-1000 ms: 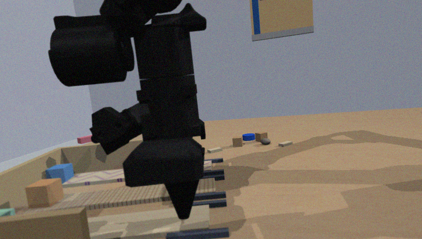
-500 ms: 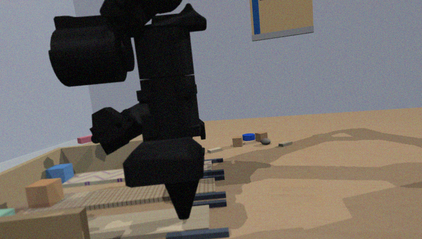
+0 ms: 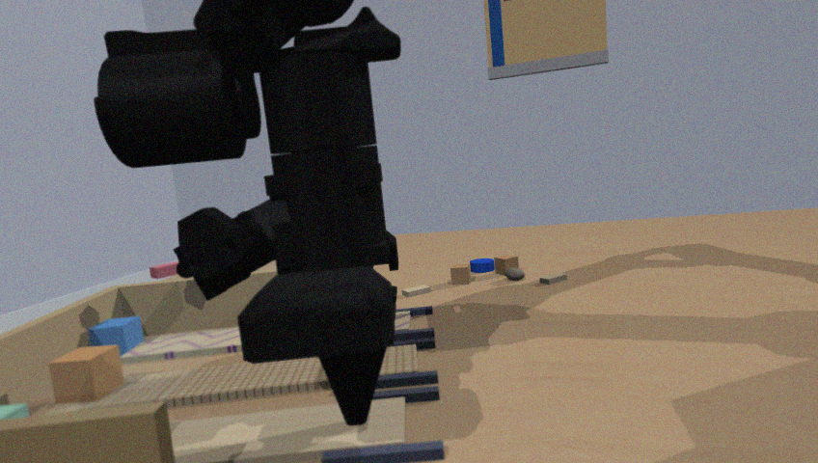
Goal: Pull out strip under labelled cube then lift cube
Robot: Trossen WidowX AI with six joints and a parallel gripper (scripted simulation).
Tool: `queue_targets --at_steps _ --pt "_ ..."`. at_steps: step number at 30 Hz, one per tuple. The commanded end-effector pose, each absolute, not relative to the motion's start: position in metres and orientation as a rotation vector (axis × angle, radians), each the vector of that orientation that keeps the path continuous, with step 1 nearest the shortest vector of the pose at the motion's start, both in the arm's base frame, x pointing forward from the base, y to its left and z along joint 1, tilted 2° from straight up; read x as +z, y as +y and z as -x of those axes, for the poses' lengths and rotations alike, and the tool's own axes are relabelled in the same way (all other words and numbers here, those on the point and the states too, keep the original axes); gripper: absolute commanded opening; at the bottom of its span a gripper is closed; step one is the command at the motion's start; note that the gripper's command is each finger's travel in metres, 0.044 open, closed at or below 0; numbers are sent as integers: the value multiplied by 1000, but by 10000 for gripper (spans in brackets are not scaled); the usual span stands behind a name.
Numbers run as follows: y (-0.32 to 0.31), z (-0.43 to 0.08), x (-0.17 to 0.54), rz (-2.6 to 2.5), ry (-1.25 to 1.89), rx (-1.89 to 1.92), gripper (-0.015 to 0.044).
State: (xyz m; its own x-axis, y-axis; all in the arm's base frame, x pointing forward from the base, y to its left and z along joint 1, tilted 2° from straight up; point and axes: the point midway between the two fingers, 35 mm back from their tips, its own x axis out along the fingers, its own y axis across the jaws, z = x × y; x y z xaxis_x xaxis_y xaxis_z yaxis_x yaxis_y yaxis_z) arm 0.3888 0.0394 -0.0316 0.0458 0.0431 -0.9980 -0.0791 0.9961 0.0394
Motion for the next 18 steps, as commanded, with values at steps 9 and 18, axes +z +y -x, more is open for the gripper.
queue_targets --at_steps 9,18 --pt "39 -389 -35 28 1521 90 0" --pt "39 -376 -36 28 1522 90 0"
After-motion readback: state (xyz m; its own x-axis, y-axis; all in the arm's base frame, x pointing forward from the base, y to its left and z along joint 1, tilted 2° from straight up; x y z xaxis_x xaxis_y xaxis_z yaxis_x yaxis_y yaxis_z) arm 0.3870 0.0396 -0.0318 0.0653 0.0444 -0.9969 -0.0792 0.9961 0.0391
